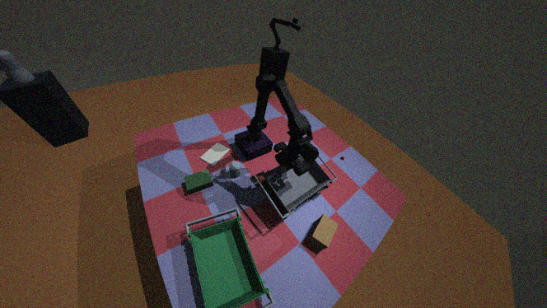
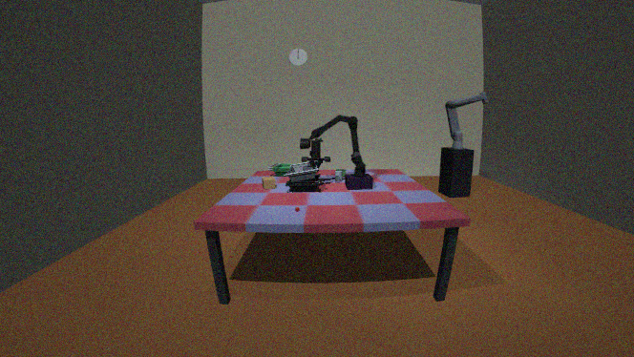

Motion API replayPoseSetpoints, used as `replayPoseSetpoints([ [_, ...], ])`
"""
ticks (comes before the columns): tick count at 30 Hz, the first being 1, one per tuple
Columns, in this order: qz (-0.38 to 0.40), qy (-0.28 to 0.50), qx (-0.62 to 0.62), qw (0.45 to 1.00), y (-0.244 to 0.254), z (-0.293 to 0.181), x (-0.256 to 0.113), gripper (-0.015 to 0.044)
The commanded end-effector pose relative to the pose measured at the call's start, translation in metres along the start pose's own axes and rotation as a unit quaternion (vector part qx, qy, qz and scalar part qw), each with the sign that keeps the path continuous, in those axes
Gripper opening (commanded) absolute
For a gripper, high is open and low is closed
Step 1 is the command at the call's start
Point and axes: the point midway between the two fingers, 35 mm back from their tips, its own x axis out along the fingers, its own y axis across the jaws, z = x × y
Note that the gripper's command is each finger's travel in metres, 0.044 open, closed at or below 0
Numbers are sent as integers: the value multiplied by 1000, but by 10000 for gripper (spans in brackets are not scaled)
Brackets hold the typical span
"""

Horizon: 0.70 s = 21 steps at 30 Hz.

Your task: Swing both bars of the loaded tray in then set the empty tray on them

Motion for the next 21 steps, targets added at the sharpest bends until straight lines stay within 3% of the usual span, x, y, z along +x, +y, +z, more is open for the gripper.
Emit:
replayPoseSetpoints([
  [1,-5,-1,-1,1000,-3,1,7,0],
  [21,-5,-1,-1,1000,-7,1,23,0],
])
